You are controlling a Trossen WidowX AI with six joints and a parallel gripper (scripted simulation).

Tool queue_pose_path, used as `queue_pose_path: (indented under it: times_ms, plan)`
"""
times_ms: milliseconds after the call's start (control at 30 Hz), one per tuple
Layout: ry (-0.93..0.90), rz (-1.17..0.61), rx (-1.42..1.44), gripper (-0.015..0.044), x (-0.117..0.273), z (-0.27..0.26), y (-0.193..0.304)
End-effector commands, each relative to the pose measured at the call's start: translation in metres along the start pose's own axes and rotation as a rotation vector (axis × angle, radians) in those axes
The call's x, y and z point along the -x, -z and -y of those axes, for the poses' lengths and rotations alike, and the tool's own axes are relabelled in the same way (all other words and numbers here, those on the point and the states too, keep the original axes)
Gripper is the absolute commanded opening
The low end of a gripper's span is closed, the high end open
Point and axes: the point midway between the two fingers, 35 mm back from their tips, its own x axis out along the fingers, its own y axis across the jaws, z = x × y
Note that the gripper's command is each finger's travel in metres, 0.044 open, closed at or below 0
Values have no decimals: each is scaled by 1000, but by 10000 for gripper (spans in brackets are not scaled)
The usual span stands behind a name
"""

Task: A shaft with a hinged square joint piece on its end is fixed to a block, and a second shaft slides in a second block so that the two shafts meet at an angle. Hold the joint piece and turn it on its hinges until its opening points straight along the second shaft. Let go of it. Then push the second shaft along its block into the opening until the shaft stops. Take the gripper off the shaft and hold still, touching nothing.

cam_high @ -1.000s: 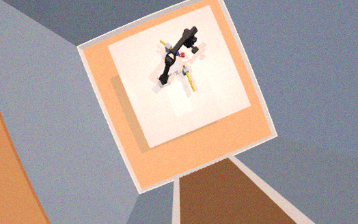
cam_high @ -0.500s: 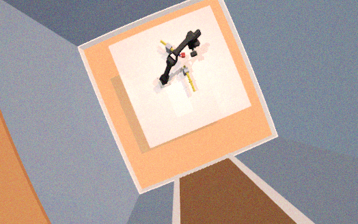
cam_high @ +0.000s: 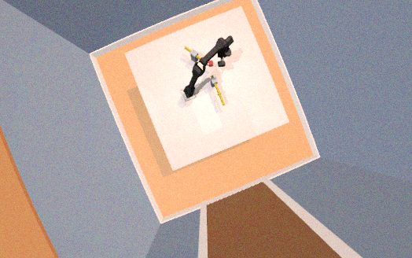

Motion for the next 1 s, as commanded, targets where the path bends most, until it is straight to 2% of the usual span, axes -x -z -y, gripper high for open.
queue_pose_path:
  times_ms: [0,633,967]
  plan:
    - [-1,-7,-7,440,-10,-1,0]
    - [3,-12,-7,440,-72,-1,5]
    - [3,-14,-7,440,-71,-2,30]
